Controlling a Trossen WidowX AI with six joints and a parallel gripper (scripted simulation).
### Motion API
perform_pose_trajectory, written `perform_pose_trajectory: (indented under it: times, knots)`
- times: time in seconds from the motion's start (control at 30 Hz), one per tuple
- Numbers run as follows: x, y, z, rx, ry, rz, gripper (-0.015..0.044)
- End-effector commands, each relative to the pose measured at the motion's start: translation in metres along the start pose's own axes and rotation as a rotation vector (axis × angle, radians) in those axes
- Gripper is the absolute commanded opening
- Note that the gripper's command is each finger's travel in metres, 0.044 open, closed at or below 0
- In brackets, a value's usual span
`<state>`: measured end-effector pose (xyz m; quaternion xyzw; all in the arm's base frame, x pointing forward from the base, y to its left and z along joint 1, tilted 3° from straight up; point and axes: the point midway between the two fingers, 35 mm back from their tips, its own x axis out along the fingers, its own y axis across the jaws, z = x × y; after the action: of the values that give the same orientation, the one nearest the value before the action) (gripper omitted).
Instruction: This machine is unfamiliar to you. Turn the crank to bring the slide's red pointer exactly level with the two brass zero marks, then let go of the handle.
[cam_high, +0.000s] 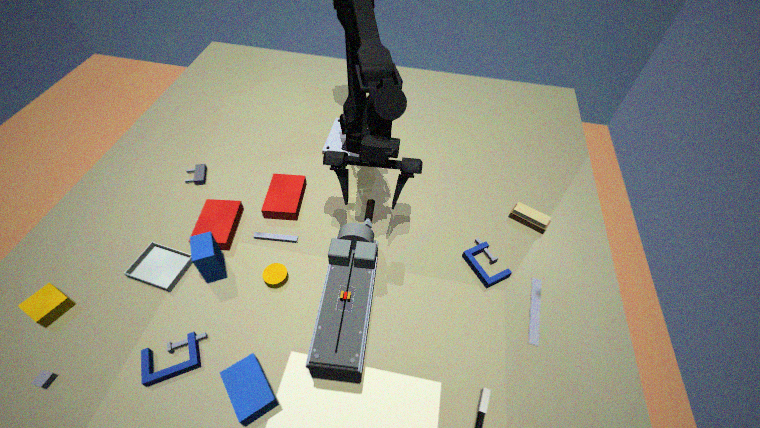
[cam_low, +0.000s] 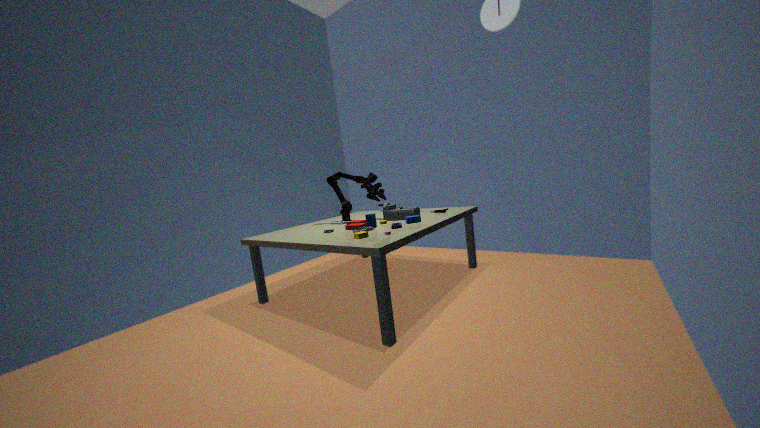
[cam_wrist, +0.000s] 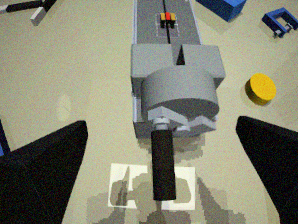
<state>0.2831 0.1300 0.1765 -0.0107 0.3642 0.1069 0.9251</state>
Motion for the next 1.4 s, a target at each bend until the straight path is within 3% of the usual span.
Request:
perform_pose_trajectory:
  times: [0.0, 1.13, 1.37]
  knots:
    - [0.006, -0.001, -0.006, 0.003, 0.004, -0.006, 0.0440]
    - [0.041, -0.001, -0.043, 0.003, 0.004, -0.006, 0.0440]
    - [0.041, -0.001, -0.043, 0.003, 0.004, -0.006, 0.0256]
